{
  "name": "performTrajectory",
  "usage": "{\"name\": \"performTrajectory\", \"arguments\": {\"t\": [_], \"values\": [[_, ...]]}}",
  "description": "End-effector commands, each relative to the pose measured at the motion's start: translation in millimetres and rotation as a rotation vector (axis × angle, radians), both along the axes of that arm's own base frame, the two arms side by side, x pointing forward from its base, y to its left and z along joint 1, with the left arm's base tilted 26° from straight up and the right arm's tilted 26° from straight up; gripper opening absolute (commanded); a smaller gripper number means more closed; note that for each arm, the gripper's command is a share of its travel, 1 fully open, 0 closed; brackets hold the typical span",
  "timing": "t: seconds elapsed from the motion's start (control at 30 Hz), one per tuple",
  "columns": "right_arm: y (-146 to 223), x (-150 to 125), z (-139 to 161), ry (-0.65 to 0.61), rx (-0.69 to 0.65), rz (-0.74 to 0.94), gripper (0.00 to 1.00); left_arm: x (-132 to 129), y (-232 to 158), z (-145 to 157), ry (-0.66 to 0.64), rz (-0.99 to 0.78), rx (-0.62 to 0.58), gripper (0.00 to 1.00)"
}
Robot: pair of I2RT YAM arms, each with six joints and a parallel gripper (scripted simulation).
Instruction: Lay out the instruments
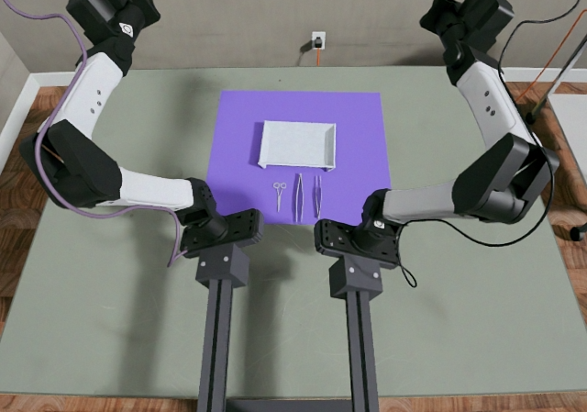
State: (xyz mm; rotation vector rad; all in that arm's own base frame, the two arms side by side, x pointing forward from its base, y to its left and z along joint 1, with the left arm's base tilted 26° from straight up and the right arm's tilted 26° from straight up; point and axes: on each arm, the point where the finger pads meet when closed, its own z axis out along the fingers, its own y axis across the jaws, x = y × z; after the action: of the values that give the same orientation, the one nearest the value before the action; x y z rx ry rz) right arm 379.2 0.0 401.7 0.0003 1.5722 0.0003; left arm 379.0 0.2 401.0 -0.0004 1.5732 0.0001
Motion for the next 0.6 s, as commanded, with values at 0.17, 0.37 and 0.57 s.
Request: {"name": "performTrajectory", "arguments": {"t": [0.17, 0.37, 0.57], "values": [[-1.6, -5.3, 2.3, -0.002, -0.012, -0.008, 0.10, -3.8, -2.2, 11.5, -0.036, -0.009, -0.003, 0.32], [-2.0, -5.6, 2.7, -0.004, -0.012, -0.008, 0.10, -6.2, -1.4, 16.5, -0.055, -0.010, -0.005, 0.32], [-2.0, -5.6, 2.7, -0.004, -0.012, -0.008, 0.10, -6.2, -1.4, 16.5, -0.055, -0.010, -0.005, 0.32]]}}
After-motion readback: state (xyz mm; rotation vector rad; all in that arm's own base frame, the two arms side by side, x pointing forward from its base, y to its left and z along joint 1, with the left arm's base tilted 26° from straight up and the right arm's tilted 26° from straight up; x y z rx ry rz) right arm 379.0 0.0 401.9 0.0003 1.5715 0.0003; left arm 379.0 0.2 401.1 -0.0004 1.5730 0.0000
